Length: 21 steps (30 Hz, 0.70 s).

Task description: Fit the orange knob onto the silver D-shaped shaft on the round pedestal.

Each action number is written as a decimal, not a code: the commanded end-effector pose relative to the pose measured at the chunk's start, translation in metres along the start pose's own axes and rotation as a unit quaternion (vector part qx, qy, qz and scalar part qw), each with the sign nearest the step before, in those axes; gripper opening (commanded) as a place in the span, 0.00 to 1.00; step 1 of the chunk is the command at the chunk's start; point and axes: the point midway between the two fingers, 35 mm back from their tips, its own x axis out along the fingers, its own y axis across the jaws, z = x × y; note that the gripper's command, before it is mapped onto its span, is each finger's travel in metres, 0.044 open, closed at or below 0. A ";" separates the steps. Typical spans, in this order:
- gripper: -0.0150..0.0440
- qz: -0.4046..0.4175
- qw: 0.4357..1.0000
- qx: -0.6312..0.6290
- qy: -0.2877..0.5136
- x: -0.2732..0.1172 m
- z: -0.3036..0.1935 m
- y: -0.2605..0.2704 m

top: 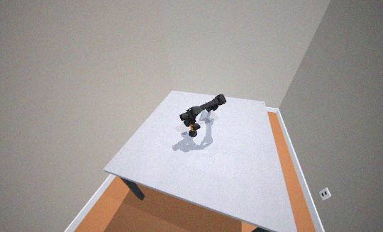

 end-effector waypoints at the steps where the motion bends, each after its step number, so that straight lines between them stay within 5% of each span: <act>1: 0.25 -0.001 1.000 0.011 -0.002 -0.001 0.003 0.002; 21: 0.25 -0.001 1.000 0.011 -0.002 0.002 0.001 0.001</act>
